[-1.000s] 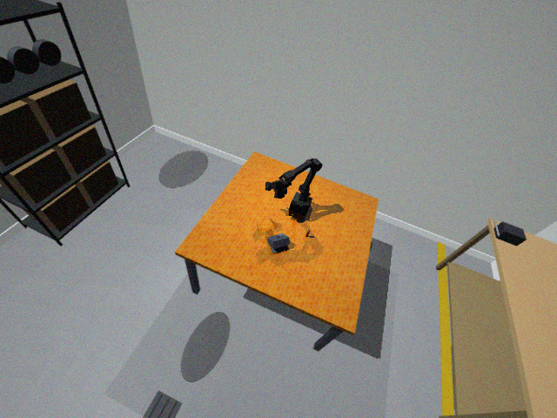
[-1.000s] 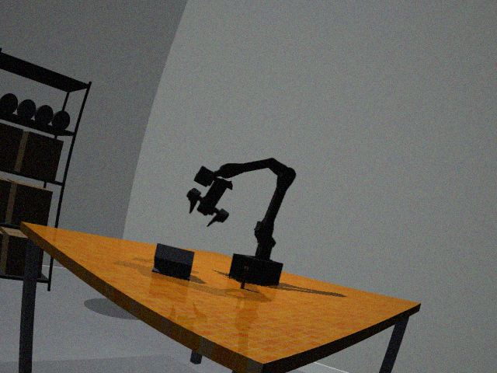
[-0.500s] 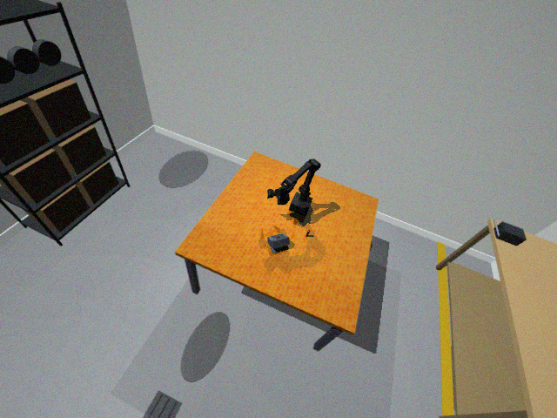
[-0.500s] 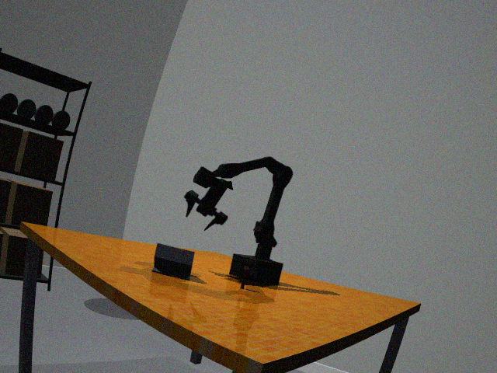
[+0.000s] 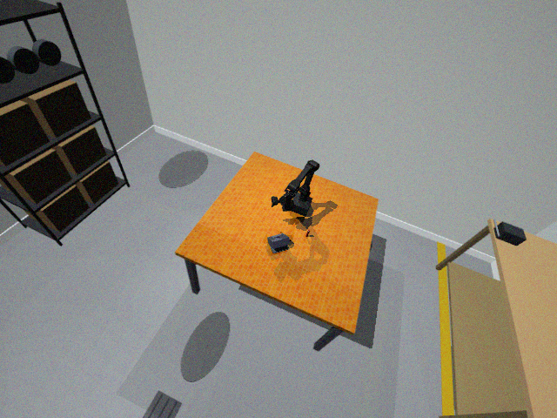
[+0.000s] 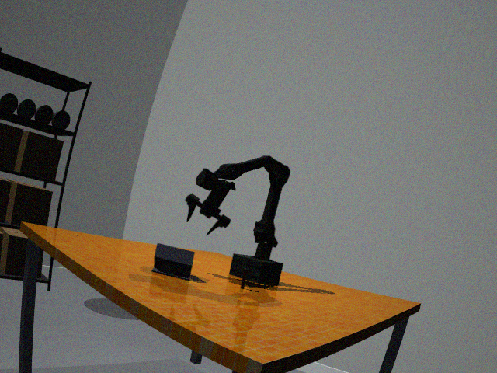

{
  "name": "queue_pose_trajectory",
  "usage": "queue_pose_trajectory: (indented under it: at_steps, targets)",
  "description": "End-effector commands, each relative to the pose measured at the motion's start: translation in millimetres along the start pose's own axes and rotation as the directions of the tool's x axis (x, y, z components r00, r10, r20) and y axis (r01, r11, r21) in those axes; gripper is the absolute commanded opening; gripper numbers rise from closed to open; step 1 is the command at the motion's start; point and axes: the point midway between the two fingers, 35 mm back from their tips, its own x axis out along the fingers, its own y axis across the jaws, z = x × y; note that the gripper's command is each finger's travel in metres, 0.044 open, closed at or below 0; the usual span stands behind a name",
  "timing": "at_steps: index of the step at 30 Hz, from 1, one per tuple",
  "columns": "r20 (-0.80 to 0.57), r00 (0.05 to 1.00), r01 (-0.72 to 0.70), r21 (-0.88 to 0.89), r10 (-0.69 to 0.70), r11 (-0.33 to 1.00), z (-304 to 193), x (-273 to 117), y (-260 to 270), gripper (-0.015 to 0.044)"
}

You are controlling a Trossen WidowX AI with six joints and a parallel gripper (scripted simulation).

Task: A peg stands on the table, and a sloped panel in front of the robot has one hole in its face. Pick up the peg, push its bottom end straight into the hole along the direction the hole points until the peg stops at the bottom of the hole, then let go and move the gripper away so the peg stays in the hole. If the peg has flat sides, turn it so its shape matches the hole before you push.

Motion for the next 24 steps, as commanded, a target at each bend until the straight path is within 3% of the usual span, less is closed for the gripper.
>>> queue_pose_trajectory:
  at_steps: [1,24]
  targets:
    - [0.028,0.999,-0.02,-0.002,0.021,1.0,16,-1,8,0.044]
    - [0.163,0.974,-0.151,-0.038,0.155,0.988,102,-20,77,0.044]
